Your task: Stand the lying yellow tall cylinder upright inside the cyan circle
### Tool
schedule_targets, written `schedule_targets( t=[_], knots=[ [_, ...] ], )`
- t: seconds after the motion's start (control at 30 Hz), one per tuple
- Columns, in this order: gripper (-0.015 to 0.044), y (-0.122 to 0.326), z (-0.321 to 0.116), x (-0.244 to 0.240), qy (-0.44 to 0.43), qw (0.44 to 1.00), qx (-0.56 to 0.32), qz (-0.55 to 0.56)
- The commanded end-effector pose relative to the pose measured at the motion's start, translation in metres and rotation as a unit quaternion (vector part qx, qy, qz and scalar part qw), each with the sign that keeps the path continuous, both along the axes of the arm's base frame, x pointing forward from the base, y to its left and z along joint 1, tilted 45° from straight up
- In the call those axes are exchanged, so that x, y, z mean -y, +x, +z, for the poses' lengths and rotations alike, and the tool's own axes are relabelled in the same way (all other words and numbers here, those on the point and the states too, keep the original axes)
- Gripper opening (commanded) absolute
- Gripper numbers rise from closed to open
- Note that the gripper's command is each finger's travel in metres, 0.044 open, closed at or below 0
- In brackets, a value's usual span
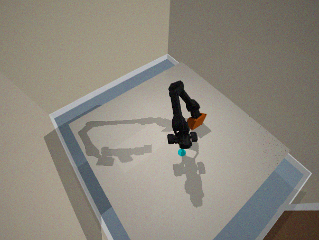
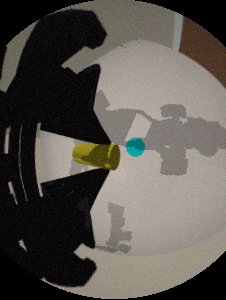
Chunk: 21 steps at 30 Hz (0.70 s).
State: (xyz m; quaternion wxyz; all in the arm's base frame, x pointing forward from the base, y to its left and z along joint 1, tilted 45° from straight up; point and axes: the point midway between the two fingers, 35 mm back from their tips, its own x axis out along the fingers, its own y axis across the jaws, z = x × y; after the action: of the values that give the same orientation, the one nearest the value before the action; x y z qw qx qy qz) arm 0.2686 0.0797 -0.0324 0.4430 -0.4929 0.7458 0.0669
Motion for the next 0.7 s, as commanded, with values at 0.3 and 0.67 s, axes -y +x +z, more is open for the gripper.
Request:
schedule_targets(
  t=[0.3,0.67],
  knots=[
    [0.0105,-0.006,-0.022,-0.021,0.005,0.996,-0.061,0.064],
    [0.0105,-0.009,-0.029,-0.017,0.04,0.996,-0.064,0.052]
  ],
)
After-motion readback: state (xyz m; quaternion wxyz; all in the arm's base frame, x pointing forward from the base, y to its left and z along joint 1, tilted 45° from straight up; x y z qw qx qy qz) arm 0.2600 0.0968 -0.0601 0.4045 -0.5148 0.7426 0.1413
